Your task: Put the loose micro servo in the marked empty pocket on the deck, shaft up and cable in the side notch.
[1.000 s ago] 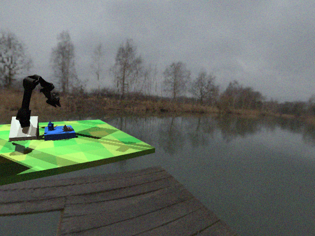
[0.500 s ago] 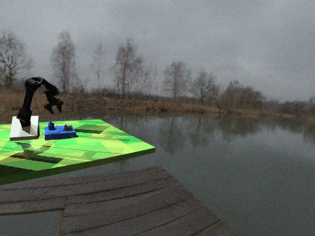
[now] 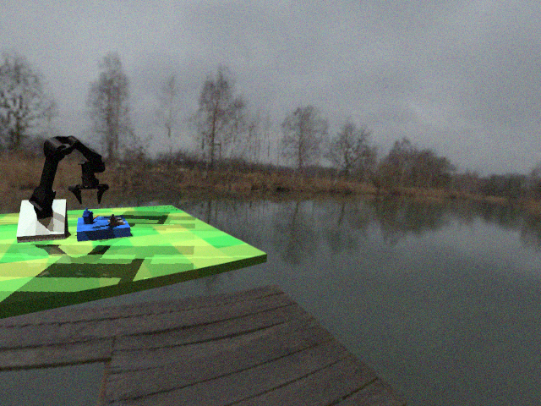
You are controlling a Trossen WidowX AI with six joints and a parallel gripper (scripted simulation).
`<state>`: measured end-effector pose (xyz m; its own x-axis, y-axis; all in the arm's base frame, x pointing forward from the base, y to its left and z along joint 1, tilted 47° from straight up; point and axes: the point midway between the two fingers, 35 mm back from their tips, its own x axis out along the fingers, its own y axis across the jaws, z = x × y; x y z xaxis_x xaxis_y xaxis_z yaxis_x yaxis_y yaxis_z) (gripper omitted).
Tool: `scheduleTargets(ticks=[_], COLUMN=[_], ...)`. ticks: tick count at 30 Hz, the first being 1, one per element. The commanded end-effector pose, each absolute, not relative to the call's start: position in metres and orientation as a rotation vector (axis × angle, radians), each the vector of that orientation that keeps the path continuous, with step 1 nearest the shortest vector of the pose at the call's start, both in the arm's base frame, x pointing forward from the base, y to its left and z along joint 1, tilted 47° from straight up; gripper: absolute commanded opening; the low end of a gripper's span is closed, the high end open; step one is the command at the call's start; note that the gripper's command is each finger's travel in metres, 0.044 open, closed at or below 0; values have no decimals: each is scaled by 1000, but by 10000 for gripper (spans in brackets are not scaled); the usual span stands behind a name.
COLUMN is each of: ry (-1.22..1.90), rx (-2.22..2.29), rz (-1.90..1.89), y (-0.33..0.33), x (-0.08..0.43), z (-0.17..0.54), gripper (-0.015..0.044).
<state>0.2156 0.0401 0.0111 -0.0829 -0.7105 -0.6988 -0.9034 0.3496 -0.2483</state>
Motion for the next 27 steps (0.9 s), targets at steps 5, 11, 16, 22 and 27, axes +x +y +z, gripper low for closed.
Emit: scheduleTargets(ticks=[5,11,16,22,27], ry=[1885,1885,1885,1885,1886], rx=[-1423,-1424,-1424,-1424,-1424], rz=[368,366,366,366,366], y=[31,15,14,8,2], x=[208,205,205,204,203], z=[12,-2,-4,-10,-15], gripper=[440,440,440,440,440])
